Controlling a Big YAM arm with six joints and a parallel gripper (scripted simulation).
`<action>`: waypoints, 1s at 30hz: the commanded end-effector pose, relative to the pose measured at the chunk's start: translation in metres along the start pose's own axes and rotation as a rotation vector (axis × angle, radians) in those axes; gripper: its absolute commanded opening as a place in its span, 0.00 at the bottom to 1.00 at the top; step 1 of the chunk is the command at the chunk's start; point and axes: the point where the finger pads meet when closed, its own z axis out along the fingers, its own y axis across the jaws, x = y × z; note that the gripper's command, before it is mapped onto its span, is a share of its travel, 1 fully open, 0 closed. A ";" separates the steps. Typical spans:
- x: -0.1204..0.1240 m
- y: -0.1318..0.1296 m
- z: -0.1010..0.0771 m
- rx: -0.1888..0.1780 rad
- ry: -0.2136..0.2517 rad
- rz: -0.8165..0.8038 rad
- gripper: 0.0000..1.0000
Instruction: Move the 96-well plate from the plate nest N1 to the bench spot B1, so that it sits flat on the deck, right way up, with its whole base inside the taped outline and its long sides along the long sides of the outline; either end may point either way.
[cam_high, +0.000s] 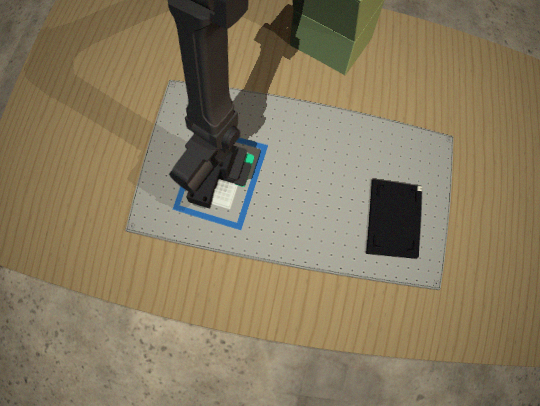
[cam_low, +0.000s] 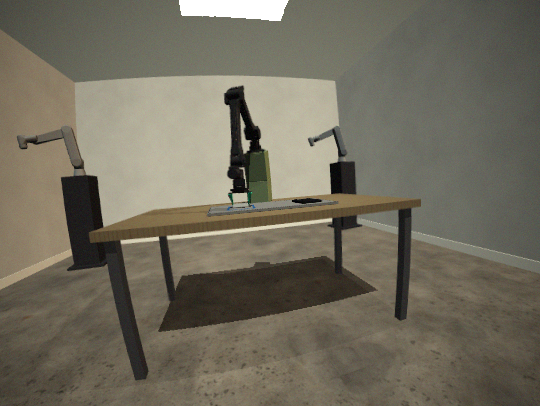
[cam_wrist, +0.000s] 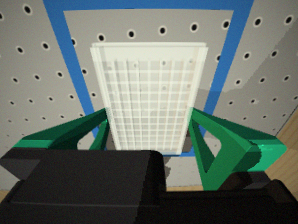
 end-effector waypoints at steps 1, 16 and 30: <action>0.003 0.003 0.001 -0.001 -0.003 -0.005 0.00; -0.001 0.003 0.005 -0.002 -0.003 -0.005 0.00; -0.007 0.002 0.004 -0.001 -0.007 -0.005 0.00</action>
